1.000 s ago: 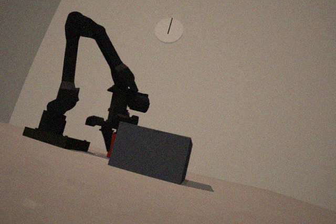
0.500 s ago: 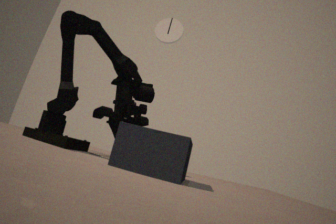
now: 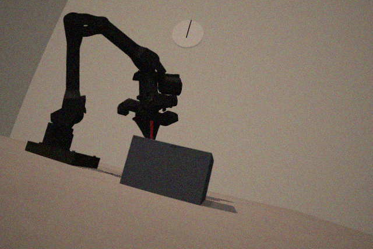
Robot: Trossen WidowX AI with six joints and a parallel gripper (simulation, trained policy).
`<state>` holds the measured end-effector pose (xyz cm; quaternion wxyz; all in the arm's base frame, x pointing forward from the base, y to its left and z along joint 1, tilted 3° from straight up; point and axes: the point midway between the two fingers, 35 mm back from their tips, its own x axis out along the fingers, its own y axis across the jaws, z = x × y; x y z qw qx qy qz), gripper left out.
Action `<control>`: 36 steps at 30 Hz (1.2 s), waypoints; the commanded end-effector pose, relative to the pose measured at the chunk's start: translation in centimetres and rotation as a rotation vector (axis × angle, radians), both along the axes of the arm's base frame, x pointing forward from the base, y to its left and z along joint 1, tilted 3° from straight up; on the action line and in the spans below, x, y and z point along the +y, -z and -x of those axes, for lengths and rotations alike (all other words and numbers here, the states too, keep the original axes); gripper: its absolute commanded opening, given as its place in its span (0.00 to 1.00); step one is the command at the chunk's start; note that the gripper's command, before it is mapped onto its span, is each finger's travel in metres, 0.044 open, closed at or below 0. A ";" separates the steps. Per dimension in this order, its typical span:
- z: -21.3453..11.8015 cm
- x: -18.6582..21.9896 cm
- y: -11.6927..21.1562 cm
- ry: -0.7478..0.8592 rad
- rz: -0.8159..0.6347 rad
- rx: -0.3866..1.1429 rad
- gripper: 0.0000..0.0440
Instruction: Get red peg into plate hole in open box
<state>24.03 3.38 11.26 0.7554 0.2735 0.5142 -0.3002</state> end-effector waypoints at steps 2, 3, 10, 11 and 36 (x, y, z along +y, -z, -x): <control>-1.2 -1.6 -1.5 0.013 0.029 -0.020 0.00; -1.4 -2.0 -1.6 0.017 0.032 -0.021 0.00; -2.6 -4.6 -2.1 0.061 0.047 -0.025 0.00; -2.8 -4.9 -2.1 0.067 0.049 -0.027 0.00; -6.6 -12.2 -0.1 0.205 0.033 -0.029 0.02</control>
